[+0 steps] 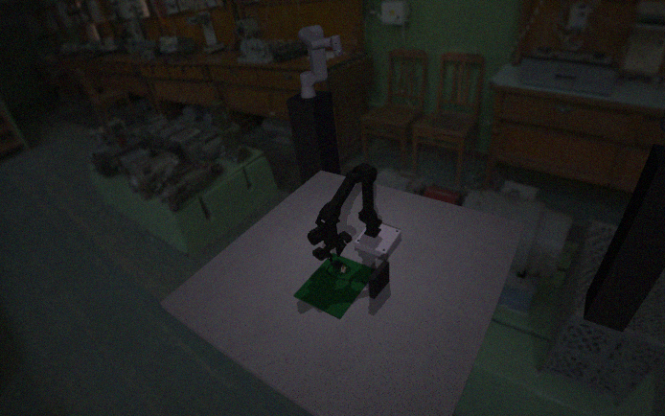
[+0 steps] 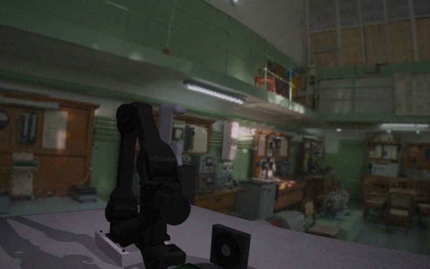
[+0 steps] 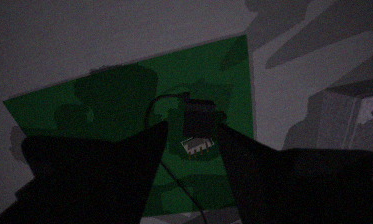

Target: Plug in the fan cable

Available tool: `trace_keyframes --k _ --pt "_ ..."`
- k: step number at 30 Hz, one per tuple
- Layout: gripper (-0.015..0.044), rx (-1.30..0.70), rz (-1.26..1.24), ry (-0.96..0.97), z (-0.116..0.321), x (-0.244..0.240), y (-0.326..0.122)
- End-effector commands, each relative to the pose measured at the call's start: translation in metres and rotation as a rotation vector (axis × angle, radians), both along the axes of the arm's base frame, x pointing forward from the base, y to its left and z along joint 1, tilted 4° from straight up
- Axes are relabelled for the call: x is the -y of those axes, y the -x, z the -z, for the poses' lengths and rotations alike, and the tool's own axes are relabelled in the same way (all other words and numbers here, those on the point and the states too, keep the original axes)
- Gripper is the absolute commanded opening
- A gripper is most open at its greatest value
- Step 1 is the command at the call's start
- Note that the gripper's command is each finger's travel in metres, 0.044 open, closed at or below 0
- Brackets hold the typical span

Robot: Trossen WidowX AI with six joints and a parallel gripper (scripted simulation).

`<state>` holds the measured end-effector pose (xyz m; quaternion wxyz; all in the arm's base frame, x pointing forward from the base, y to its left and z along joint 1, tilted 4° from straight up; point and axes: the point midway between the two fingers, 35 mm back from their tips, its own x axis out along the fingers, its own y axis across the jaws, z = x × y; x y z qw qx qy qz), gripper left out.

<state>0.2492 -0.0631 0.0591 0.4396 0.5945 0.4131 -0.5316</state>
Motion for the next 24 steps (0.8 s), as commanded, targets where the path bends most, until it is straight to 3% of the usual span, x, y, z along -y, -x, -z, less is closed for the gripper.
trace_keyframes --k 1,7,24 --pt "0.0205 0.003 -0.006 0.002 -0.016 0.001 -0.001" --pt "0.0205 -0.004 -0.007 0.0 -0.031 0.001 0.002" --pt "0.0205 -0.009 0.0 -0.002 -0.021 0.0 0.003"
